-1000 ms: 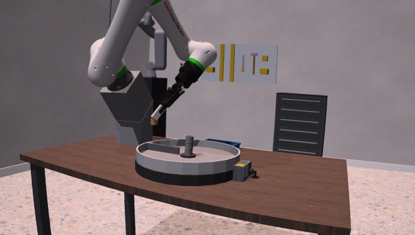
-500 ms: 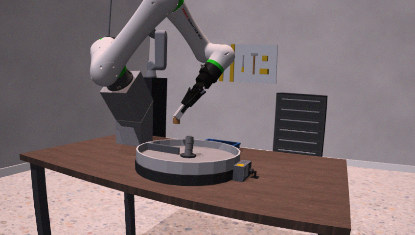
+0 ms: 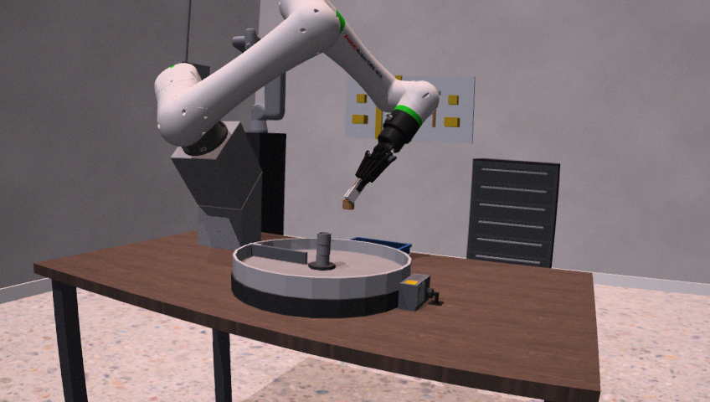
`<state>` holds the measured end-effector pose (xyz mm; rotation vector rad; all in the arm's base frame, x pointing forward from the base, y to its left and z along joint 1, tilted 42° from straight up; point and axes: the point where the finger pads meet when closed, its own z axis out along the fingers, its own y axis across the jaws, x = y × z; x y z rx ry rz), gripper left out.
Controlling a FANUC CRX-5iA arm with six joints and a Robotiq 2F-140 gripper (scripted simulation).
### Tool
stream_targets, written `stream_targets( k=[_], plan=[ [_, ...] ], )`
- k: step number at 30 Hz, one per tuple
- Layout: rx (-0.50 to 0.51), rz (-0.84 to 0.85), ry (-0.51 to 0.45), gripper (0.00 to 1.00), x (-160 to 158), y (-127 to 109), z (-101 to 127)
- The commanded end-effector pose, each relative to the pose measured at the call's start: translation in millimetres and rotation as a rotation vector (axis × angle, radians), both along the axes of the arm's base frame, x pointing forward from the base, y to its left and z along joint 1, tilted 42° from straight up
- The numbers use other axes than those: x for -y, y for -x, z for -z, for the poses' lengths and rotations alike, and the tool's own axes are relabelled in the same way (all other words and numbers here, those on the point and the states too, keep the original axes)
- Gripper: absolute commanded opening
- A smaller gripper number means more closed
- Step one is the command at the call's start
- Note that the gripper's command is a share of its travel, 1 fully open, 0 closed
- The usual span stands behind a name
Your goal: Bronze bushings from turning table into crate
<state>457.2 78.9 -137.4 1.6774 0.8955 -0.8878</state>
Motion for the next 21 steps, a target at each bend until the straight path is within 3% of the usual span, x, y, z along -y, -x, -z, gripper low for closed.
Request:
stream_targets(
  k=[1,8,21],
  plan=[
    [-0.005,0.010,0.010,0.00,-35,-21,26],
    [-0.005,0.010,0.010,0.00,-73,-42,54],
    [-0.005,0.010,0.010,0.00,-101,-59,75]
  ],
)
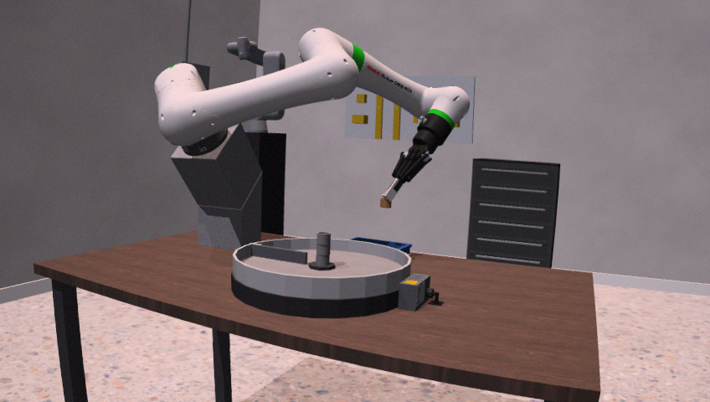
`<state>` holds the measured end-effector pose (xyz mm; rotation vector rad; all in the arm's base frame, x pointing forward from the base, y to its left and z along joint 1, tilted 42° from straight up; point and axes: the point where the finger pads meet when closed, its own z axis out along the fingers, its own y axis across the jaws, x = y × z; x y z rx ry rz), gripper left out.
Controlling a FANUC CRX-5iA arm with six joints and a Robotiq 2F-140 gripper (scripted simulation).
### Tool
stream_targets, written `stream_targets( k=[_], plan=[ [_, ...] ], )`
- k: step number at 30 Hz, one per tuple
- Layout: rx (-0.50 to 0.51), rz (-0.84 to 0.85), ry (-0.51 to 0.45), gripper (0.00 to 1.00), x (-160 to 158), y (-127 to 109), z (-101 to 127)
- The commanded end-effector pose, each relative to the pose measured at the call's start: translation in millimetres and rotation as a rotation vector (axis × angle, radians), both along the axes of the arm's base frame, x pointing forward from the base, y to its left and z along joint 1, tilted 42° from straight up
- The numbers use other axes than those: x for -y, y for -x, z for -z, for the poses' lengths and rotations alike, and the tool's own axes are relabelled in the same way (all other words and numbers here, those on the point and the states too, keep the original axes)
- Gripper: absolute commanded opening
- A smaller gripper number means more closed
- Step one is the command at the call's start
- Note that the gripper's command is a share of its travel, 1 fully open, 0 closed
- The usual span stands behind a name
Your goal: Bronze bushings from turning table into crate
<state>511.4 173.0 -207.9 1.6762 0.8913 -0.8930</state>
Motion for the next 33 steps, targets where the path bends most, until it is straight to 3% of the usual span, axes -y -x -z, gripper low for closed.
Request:
stream_targets(
  k=[1,33],
  plan=[
    [-0.003,0.006,0.006,0.00,-8.2,-5.3,5.9],
    [-0.003,0.006,0.006,0.00,-13.7,-8.4,10.0]
  ],
)
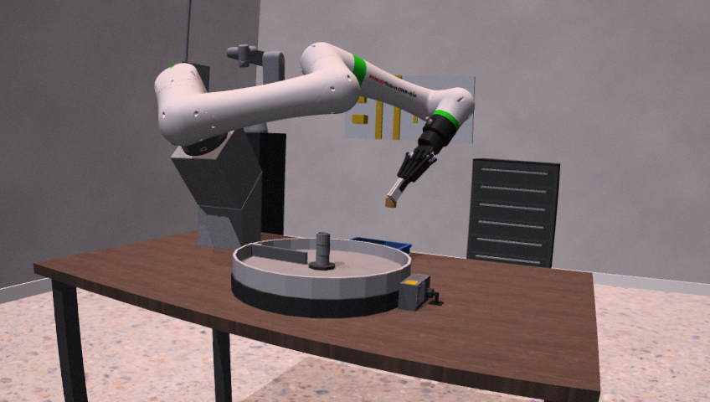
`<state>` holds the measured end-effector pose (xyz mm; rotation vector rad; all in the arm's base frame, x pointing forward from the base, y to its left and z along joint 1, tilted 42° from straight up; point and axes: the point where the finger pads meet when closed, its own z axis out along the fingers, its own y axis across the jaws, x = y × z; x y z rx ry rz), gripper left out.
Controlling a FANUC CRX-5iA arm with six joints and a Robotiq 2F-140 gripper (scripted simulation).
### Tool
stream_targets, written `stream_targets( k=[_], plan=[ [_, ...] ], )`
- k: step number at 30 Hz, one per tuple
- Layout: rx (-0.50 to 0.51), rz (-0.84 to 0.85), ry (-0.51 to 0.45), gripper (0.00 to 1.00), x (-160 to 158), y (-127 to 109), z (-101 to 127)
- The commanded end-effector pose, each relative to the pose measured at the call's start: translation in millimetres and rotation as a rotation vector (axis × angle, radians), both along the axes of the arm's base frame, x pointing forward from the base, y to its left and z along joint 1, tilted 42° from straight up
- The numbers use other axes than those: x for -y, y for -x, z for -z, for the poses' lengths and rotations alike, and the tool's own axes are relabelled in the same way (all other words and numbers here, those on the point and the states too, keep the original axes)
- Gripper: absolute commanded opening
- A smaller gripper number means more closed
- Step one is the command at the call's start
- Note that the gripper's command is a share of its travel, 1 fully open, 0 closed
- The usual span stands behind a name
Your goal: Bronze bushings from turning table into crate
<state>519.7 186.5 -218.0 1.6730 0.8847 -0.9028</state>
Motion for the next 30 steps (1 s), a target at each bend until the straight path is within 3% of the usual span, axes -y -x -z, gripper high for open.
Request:
stream_targets(
  k=[1,24,30],
  plan=[
    [0.000,0.000,0.000,0.00,0,0,0],
    [0.000,0.000,0.000,0.00,1,0,2],
    [0.000,0.000,0.000,0.00,15,-4,18]
  ],
)
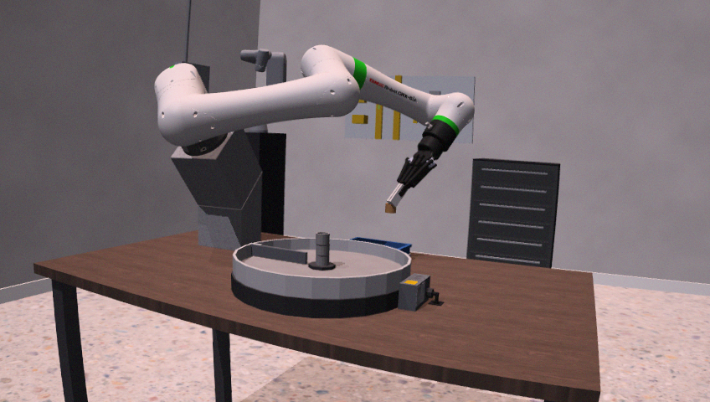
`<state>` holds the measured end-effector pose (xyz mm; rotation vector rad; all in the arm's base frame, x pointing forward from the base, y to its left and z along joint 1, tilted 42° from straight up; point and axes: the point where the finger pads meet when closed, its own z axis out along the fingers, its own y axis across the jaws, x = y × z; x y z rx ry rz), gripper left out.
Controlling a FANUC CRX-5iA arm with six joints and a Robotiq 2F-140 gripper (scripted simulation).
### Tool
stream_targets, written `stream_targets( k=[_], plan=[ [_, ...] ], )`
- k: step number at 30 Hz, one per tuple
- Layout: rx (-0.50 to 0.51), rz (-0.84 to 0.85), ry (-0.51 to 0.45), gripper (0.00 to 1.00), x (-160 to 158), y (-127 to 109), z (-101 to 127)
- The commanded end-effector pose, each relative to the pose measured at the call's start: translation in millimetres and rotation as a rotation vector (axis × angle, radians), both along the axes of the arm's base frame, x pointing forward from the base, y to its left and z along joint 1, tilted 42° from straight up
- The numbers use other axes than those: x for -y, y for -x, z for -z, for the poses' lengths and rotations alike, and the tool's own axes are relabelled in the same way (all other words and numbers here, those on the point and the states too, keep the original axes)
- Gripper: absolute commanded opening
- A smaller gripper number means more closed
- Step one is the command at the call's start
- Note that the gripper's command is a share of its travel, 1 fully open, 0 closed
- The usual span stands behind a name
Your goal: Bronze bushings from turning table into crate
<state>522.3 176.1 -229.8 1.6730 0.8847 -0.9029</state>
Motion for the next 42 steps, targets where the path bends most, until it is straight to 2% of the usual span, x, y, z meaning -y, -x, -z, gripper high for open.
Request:
stream_targets(
  k=[1,9,19,42],
  plan=[
    [0.000,0.000,0.000,0.00,8,-2,10],
    [0.000,0.000,0.000,0.00,39,-10,45],
    [0.000,0.000,0.000,0.00,58,-15,67],
    [0.000,0.000,0.000,0.00,62,-16,71]
  ],
)
